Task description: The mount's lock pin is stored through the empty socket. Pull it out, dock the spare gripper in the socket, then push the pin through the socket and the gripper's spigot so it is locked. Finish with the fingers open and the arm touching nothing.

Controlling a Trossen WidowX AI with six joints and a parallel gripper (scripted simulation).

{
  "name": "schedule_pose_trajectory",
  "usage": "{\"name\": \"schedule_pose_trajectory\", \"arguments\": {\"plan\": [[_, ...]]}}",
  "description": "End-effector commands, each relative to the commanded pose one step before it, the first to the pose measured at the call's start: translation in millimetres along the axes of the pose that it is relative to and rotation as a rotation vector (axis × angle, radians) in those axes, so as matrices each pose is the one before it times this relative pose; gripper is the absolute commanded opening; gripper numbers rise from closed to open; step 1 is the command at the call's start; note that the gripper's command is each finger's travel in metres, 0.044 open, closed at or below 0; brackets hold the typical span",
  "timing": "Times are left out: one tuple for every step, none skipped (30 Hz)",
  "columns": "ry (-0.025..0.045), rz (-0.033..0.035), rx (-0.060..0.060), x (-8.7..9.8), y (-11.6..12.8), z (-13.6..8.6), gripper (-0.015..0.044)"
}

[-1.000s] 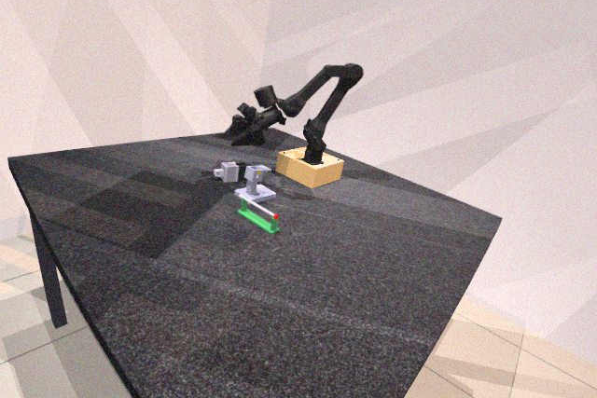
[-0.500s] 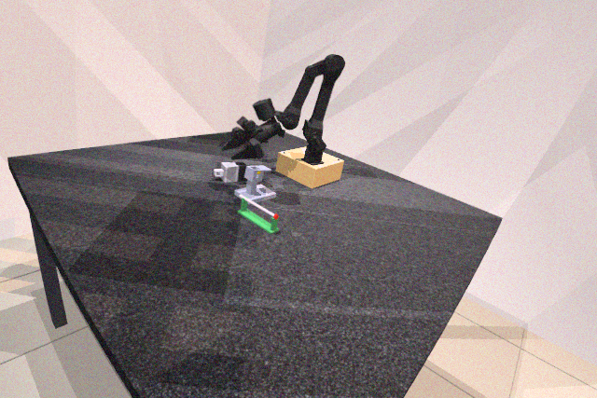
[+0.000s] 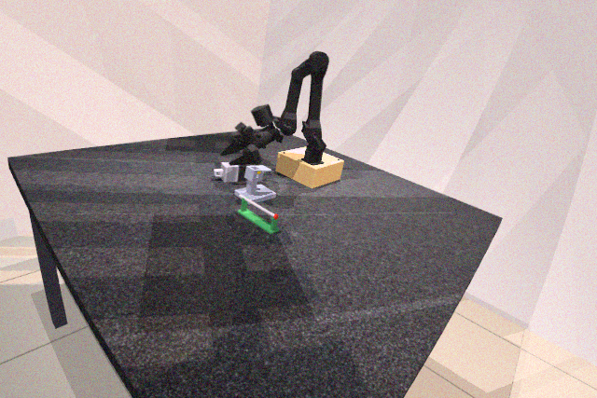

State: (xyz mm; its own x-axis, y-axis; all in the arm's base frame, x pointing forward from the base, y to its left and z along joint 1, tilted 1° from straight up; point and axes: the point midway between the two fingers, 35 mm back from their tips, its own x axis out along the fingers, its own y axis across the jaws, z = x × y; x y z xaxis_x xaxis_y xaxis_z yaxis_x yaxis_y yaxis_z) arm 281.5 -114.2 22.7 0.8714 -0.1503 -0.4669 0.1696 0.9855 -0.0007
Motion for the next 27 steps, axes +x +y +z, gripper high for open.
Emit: {"name": "schedule_pose_trajectory", "arguments": {"plan": [[0.00579, 0.00004, 0.0029, 2.34, 0.14, -6.94, 0.0440], [0.00006, 0.00001, 0.0000, 0.84, -0.06, -1.42, 0.0440], [0.00006, 0.00001, 0.0000, 0.81, -0.05, -1.43, 0.0440], [0.00006, 0.00001, 0.0000, 0.79, -0.04, -1.45, 0.0440], [0.00006, 0.00001, 0.0000, 0.76, -0.03, -1.46, 0.0440], [0.00007, 0.00001, 0.0000, 0.74, -0.02, -1.47, 0.0440], [0.00007, 0.00001, 0.0000, 0.72, -0.01, -1.48, 0.0440], [0.00007, 0.00001, 0.0000, 0.69, 0.00, -1.49, 0.0440], [0.00007, 0.00001, 0.0000, 0.67, 0.01, -1.49, 0.0440], [0.00008, 0.00001, 0.0000, 0.64, 0.02, -1.50, 0.0440], [0.00008, 0.00001, 0.0000, 0.62, 0.03, -1.51, 0.0440], [0.00008, 0.00001, 0.0000, 0.60, 0.04, -1.52, 0.0440], [0.00008, 0.00001, 0.0000, 0.57, 0.05, -1.52, 0.0440], [0.00009, 0.00001, 0.0000, 0.55, 0.06, -1.53, 0.0440], [0.00009, 0.00001, 0.0000, 0.52, 0.07, -1.54, 0.0440], [0.00009, 0.00002, 0.0000, 0.50, 0.08, -1.54, 0.0440], [0.00009, 0.00002, 0.0000, 0.47, 0.09, -1.55, 0.0440], [0.00010, 0.00002, 0.0000, 0.45, 0.10, -1.55, 0.0440], [0.00010, 0.00002, 0.0000, 0.42, 0.11, -1.56, 0.0440], [0.00010, 0.00002, 0.0000, 0.40, 0.12, -1.56, 0.0440], [0.00010, 0.00002, 0.0000, 0.37, 0.13, -1.57, 0.0440], [0.00010, 0.00002, 0.0000, 0.35, 0.14, -1.57, 0.0440], [0.00011, 0.00002, 0.0000, 0.32, 0.15, -1.57, 0.0440], [0.00011, 0.00002, 0.0000, 0.30, 0.16, -1.58, 0.0440], [0.00011, 0.00002, 0.0000, 0.27, 0.17, -1.58, 0.0440], [0.00011, 0.00002, 0.0000, 0.25, 0.17, -1.58, 0.0440], [0.00009, 0.00002, 0.0000, 0.18, 0.15, -1.26, 0.0440]]}}
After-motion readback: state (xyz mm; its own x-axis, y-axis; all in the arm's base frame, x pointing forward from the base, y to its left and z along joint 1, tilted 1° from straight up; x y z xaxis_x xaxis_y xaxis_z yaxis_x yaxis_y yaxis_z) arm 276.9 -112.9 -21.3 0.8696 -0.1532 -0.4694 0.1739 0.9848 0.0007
